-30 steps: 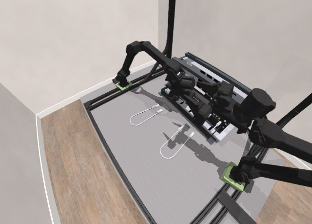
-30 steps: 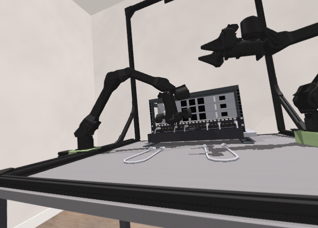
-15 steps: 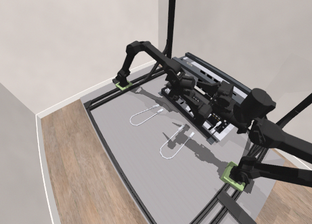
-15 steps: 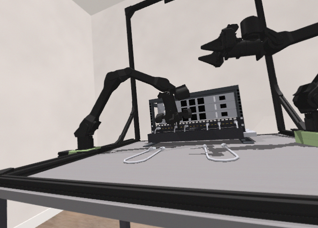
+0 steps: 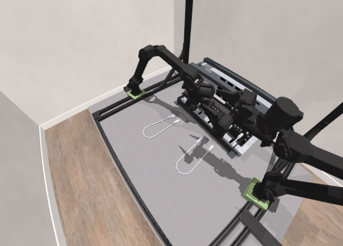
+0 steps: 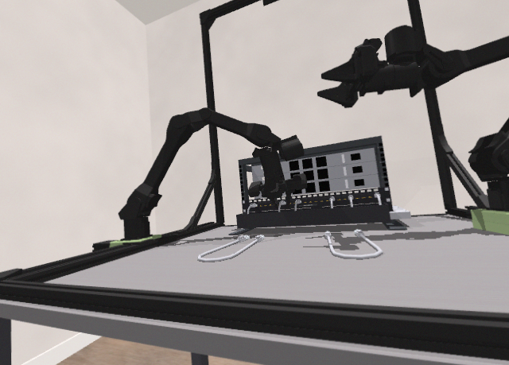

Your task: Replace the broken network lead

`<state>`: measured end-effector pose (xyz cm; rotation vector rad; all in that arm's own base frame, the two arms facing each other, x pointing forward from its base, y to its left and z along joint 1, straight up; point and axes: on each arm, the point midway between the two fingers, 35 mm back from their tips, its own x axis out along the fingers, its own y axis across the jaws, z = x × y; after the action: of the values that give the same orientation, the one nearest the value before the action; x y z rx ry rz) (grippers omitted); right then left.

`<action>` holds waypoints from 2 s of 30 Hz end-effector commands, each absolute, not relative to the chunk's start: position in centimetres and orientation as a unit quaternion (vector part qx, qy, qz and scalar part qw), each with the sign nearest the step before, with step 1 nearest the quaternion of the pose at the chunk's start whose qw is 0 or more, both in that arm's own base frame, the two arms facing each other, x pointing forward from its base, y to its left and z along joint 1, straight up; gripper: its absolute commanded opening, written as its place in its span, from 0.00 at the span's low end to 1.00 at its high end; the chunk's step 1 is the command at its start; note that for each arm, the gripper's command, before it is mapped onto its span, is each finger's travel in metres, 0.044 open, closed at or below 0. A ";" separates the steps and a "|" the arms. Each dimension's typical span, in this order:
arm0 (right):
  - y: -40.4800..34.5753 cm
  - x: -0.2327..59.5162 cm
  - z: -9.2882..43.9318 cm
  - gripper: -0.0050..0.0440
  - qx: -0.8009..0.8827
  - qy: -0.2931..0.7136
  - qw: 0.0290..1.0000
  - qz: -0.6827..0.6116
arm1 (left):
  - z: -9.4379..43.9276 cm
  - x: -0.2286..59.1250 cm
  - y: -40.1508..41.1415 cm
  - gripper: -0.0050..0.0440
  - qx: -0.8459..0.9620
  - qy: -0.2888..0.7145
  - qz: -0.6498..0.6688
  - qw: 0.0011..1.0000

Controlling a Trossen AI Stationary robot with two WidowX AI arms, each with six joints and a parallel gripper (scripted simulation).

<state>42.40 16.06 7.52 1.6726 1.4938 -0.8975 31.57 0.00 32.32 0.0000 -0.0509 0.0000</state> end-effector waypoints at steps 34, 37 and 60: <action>13.6 42.0 13.0 0.46 0.647 0.578 0.355 -0.347 | 32.3 31.6 0.0 1.00 0.000 -0.025 0.000 1.000; 7.6 40.8 12.8 0.46 0.647 0.577 0.355 -0.350 | 32.3 31.6 0.0 1.00 0.000 -0.025 0.000 1.000; 4.6 40.3 12.8 0.46 0.647 0.576 0.354 -0.352 | 32.3 31.6 0.0 1.00 0.000 -0.025 0.000 1.000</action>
<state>40.50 4.48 12.68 1.6807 1.4834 -0.9172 31.57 0.00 32.32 0.0000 -0.0509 0.0000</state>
